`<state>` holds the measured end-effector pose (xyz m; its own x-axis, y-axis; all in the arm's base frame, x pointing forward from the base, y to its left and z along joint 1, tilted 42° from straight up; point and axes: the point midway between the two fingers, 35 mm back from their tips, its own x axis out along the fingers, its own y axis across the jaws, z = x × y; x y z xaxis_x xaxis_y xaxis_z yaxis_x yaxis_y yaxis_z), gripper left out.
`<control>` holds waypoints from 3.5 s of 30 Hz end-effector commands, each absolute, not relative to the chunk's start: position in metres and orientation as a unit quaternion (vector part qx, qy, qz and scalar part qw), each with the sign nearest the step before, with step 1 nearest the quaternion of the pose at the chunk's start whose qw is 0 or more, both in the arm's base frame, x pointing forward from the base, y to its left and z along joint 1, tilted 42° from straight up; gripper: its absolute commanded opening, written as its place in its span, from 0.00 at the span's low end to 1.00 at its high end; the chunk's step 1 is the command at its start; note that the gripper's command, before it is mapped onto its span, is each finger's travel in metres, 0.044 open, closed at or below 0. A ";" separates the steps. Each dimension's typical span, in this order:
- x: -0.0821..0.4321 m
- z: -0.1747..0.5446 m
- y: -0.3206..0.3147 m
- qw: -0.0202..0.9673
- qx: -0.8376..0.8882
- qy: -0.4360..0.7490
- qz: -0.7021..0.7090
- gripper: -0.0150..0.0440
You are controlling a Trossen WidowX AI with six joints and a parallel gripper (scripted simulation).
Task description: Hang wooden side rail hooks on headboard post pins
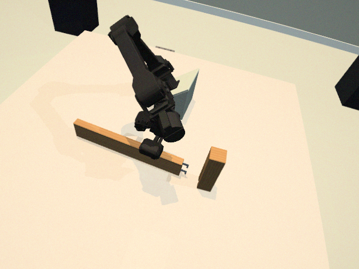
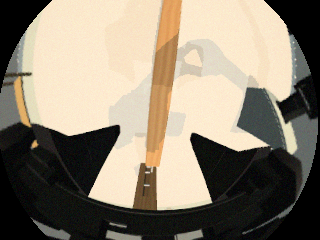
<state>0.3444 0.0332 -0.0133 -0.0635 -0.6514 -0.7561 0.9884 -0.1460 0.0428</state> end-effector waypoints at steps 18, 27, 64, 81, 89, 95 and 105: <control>0.342 -0.039 0.011 0.602 0.323 0.258 -0.683 1.00; 0.341 -0.050 0.002 0.602 0.323 0.258 -0.683 1.00; 0.338 -0.070 -0.017 0.603 0.322 0.257 -0.683 0.38; 0.341 -0.069 -0.017 0.610 0.307 0.274 -0.677 0.25; 0.347 -0.069 -0.018 0.621 0.286 0.297 -0.667 0.25; 0.349 -0.069 -0.018 0.622 0.283 0.301 -0.665 0.25; 0.354 -0.070 -0.018 0.622 0.283 0.301 -0.665 0.25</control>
<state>0.3473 -0.0177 -0.0698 -0.0766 -0.6565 -0.7504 0.9971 -0.0537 -0.0547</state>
